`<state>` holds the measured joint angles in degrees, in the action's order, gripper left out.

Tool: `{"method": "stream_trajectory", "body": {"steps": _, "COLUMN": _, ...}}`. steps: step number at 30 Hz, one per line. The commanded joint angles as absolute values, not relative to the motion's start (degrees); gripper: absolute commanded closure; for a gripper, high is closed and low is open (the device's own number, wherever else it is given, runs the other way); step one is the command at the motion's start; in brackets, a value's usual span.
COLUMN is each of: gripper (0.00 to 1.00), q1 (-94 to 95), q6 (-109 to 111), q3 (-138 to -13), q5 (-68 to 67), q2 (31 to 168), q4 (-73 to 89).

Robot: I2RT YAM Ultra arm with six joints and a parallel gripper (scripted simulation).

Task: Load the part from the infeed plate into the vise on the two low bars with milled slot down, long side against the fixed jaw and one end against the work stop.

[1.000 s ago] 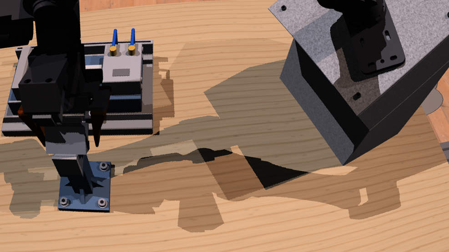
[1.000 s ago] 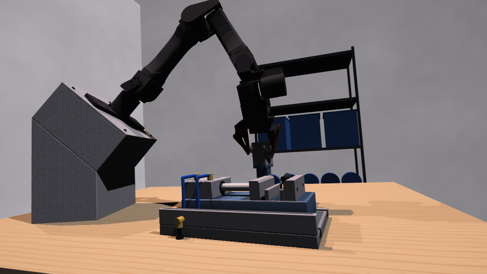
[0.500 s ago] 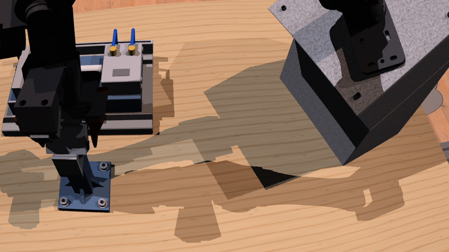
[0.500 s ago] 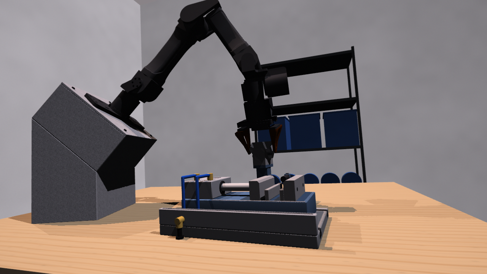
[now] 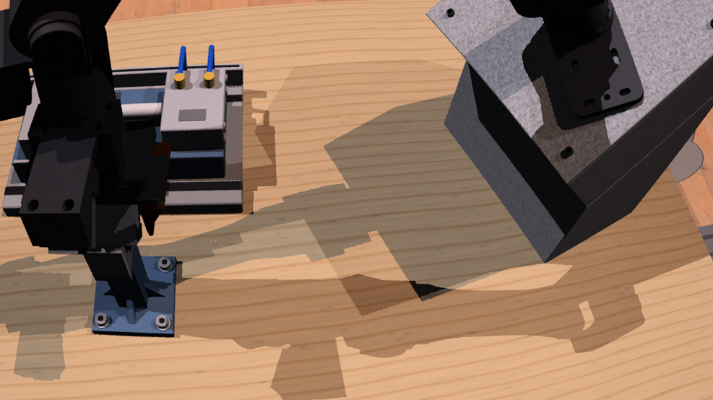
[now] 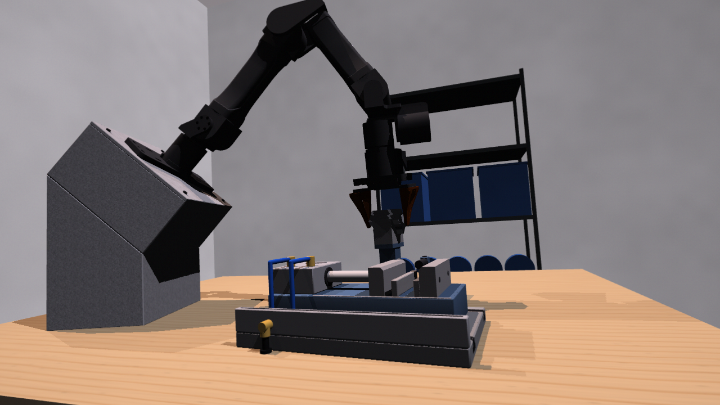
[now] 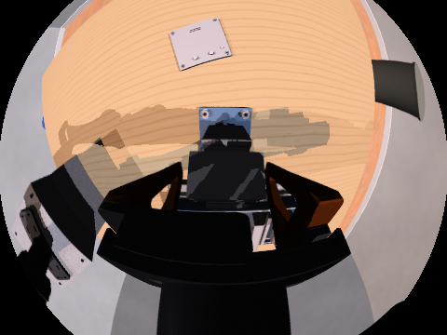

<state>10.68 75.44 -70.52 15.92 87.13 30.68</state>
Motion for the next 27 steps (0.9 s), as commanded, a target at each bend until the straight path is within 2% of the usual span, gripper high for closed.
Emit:
{"method": "stream_trajectory", "body": {"steps": 1, "gripper": 0.19, "q1": 11.87, "q6": 74.11, "q3": -72.71, "q5": 12.24, "q2": 86.18, "q4": 32.66}}
{"method": "stream_trajectory", "body": {"steps": 27, "gripper": 0.19, "q1": 20.93, "q6": 67.42, "q3": -79.74, "q5": -9.27, "q2": 91.02, "q4": 41.21}}
